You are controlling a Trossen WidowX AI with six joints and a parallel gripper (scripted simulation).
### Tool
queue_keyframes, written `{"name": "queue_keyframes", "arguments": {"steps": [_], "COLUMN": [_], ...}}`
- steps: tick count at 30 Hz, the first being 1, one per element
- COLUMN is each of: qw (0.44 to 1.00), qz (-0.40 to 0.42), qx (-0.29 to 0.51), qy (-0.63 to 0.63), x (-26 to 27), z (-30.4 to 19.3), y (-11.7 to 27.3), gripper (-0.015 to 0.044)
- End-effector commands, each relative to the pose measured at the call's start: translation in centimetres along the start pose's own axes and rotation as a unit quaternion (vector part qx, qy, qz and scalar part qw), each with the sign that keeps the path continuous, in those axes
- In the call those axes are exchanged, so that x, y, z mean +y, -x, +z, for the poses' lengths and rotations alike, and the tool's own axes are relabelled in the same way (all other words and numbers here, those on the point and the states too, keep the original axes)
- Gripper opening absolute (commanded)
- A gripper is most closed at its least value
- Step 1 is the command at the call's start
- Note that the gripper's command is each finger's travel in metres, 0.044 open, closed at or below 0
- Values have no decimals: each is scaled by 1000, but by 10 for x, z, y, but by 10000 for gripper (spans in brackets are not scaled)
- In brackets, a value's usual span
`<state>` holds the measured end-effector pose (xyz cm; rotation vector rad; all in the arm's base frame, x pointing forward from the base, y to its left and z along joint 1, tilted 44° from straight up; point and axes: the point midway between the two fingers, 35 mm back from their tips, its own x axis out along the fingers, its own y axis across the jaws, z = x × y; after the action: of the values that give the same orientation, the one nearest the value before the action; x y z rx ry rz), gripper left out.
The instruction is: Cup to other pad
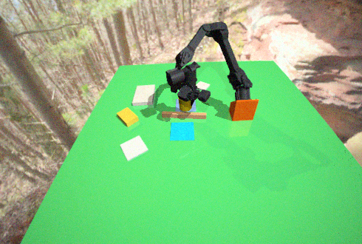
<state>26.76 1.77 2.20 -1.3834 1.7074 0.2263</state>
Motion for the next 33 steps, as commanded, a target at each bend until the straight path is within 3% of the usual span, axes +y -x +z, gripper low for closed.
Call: {"name": "queue_keyframes", "arguments": {"steps": [1, 33], "qw": [1000, 1000], "qz": [0, 0], "qx": [-3, -5], "qy": [-3, -3], "x": [2, 28], "z": [11, 74], "y": [1, 4], "gripper": [0, 0]}}
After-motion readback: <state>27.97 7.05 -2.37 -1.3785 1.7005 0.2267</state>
